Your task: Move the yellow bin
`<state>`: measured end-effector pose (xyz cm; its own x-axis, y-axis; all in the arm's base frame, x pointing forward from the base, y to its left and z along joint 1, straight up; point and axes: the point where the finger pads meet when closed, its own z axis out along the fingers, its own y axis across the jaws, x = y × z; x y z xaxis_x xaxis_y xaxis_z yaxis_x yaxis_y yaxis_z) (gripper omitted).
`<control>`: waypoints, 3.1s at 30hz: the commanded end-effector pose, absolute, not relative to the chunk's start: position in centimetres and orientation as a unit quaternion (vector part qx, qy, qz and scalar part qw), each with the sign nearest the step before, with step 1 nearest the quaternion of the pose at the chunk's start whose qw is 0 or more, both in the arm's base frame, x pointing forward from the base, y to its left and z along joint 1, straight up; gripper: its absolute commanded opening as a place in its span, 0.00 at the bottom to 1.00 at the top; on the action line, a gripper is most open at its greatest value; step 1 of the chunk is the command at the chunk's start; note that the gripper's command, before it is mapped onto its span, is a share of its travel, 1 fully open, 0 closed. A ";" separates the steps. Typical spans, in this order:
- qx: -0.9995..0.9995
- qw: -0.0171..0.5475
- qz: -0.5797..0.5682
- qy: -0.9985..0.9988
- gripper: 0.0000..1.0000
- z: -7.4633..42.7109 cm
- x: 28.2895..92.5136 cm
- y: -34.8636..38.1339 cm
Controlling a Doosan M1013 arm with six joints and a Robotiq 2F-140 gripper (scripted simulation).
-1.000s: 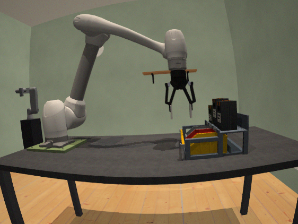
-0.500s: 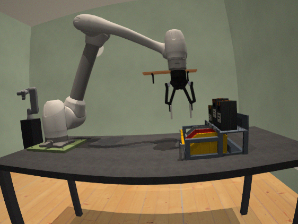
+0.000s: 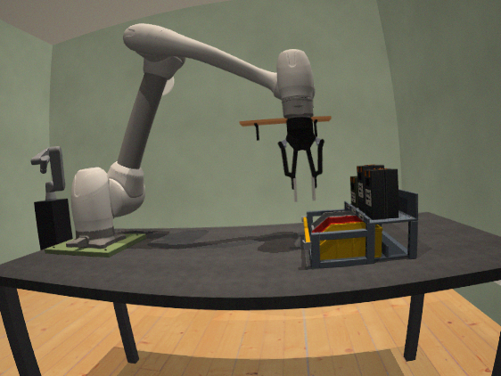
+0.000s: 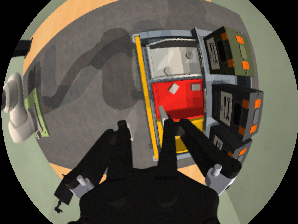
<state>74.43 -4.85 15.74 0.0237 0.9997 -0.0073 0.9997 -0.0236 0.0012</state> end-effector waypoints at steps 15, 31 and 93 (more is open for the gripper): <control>0.715 0.003 -0.002 0.699 0.28 15.8 74.4 -4.9; 0.715 0.003 -0.002 0.699 0.28 12.8 74.4 -4.9; 0.715 0.003 -0.002 0.699 0.28 9.1 74.4 -4.9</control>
<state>74.44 -4.90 9.11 0.0237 0.9997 -0.0073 0.9997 -0.0237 0.0012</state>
